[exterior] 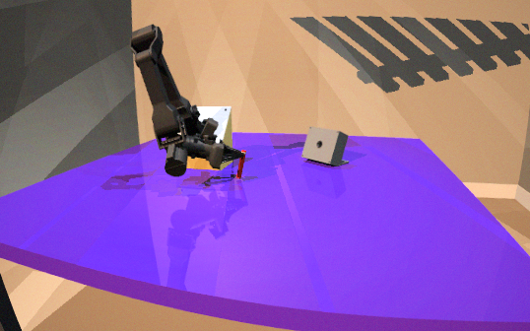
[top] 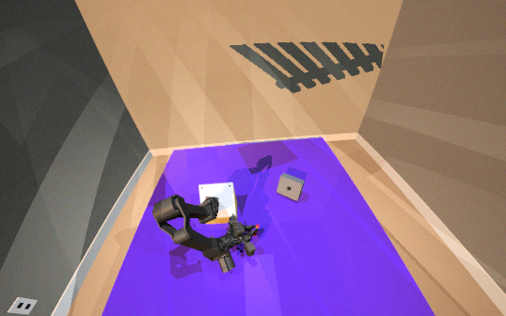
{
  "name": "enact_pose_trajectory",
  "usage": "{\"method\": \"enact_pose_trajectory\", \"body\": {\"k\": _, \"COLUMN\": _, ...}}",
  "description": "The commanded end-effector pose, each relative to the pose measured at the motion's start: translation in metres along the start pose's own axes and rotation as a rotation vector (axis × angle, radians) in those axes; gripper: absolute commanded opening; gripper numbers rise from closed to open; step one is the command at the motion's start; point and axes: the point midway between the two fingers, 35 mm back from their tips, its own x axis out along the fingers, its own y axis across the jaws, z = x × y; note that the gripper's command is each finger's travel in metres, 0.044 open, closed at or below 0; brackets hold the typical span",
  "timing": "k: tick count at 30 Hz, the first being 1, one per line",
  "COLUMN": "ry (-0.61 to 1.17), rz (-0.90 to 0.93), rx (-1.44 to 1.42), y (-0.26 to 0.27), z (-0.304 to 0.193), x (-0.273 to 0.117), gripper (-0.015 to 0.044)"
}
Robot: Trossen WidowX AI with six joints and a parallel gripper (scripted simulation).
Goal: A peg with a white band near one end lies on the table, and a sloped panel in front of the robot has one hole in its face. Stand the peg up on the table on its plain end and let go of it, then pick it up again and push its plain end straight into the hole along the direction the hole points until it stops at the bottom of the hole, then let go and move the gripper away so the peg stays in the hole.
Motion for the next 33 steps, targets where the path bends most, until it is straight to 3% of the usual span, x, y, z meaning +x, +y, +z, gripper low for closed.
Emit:
{"method": "enact_pose_trajectory", "body": {"k": 1, "ry": 0.001, "rz": 0.0, "rx": 0.0, "y": 0.0, "z": -0.0015, "x": 0.0002, "gripper": 0.0051}}
{"method": "enact_pose_trajectory", "body": {"k": 33, "ry": -0.011, "rz": 0.002, "rx": 0.02, "y": 0.0026, "z": -0.0069, "x": -0.0034, "gripper": 0.0051}}
